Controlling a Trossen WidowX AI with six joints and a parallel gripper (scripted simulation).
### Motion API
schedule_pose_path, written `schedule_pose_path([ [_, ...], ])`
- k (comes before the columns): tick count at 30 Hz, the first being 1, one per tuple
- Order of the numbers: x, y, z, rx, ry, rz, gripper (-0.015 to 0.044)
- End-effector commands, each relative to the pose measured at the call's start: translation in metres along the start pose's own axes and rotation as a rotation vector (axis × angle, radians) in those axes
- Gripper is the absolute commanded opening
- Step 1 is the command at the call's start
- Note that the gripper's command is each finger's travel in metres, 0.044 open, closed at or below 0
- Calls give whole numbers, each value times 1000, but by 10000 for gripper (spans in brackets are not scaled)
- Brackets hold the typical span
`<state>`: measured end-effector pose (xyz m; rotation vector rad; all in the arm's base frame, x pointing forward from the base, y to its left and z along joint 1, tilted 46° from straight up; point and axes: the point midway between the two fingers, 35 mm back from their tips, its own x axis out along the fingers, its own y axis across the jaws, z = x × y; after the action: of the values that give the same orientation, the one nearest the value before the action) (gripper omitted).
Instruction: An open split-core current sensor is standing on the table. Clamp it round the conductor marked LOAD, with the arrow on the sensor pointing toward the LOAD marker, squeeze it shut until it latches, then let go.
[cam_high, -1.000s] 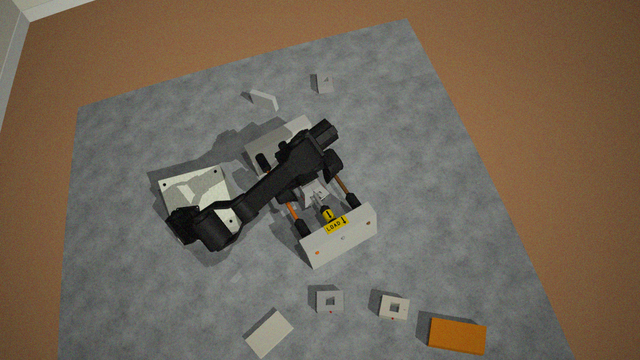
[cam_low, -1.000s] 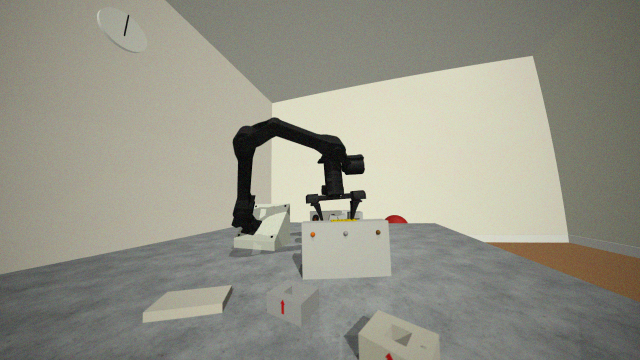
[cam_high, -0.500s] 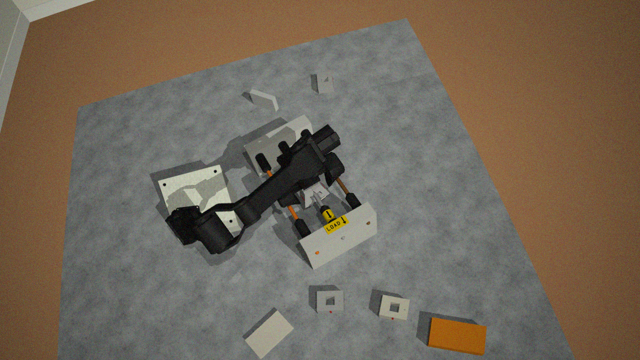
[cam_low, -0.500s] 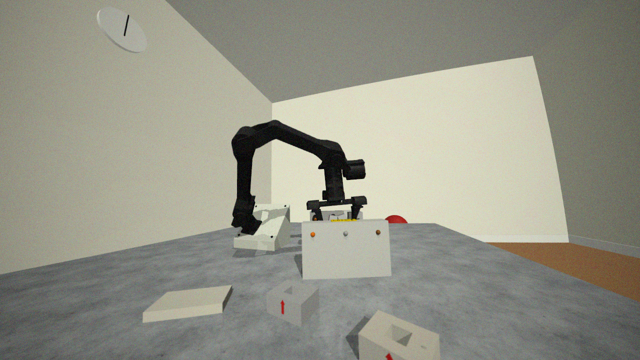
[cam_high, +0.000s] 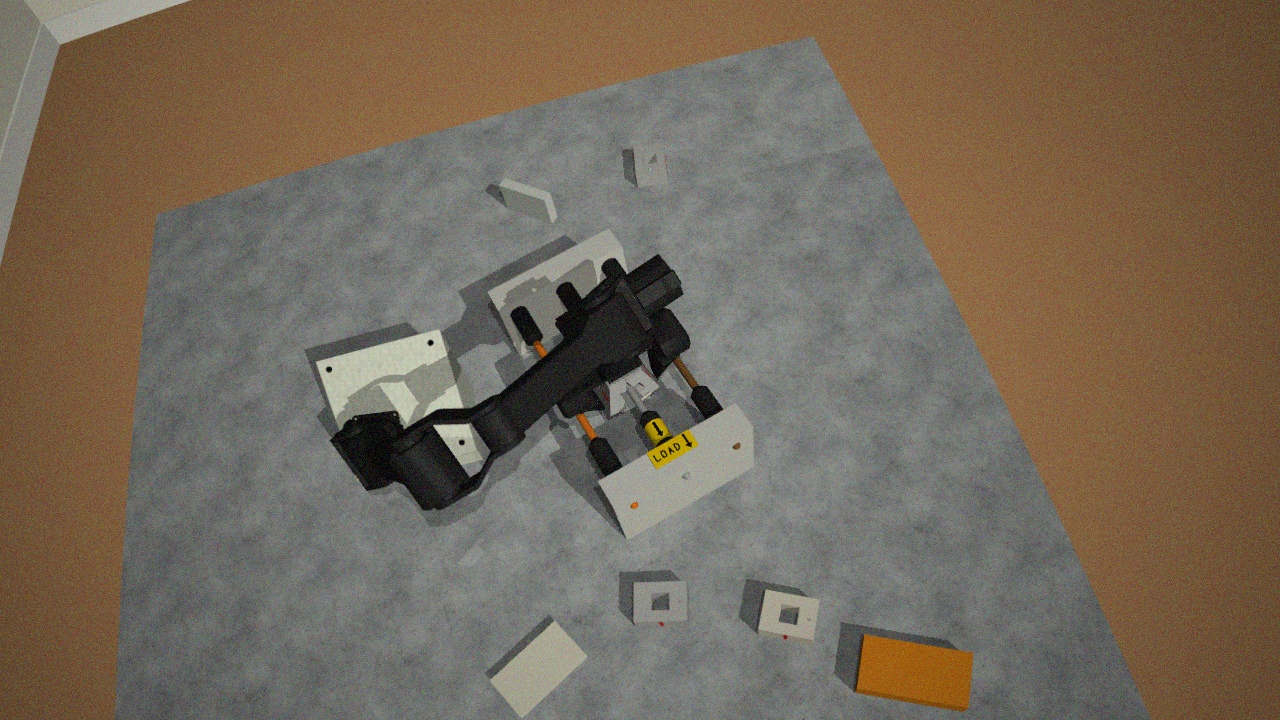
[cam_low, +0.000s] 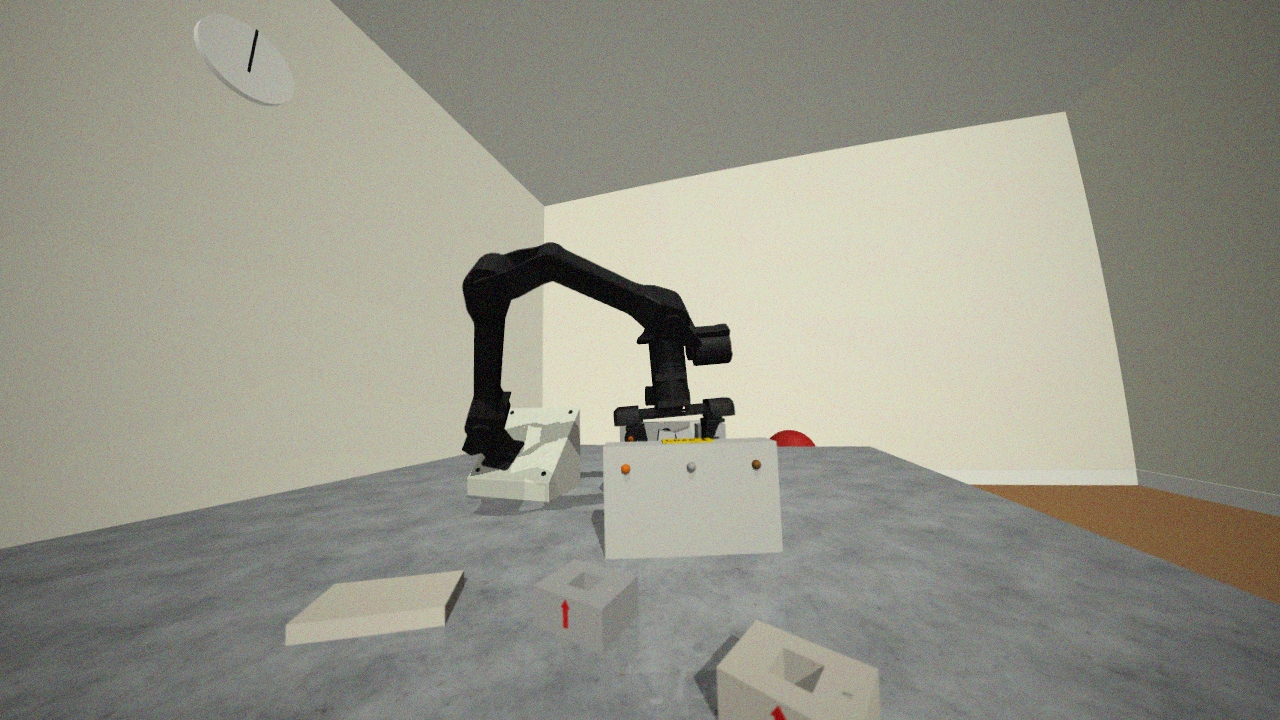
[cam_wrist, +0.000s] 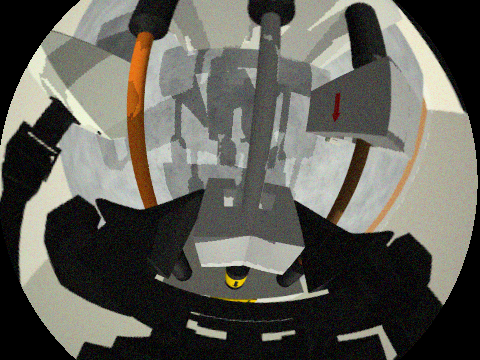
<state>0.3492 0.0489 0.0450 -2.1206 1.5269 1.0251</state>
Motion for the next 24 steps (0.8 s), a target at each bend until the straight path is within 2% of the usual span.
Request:
schedule_pose_path([
  [1,0,0,0,1,0,1,373],
  [14,0,0,0,1,0,1,287],
  [24,0,0,0,1,0,1,24],
])
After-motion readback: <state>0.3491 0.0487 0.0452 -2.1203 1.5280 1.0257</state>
